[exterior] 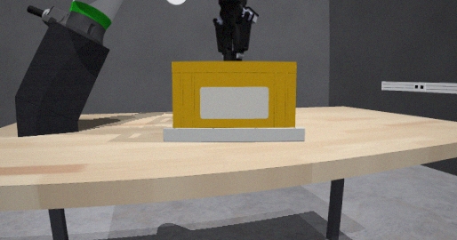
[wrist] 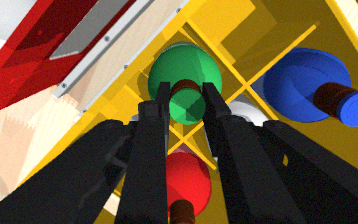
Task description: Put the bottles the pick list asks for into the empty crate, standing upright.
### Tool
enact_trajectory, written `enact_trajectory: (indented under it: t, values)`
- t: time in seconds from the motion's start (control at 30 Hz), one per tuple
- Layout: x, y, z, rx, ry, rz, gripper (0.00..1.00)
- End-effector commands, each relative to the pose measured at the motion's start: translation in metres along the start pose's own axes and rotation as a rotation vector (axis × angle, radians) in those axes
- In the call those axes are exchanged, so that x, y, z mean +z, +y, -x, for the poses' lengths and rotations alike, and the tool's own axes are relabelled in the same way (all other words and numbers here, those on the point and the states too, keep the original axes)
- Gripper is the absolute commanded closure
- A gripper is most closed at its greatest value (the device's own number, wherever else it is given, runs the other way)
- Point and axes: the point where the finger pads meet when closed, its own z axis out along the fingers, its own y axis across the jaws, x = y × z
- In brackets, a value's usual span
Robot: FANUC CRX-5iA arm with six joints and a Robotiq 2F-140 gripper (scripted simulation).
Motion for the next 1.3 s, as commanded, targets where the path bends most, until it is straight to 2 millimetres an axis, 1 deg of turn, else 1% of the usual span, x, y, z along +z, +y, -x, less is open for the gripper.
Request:
enact_trajectory:
  t: [0.0,1.2,1.27]
  values:
    - [-0.0012,0.0011,-0.0006,0.0,0.001,0.002,0.9]
    - [-0.0012,0.0011,-0.0006,0.0,0.001,0.002,0.9]
    - [-0.0045,0.0011,-0.0006,0.0,0.001,0.002,0.9]
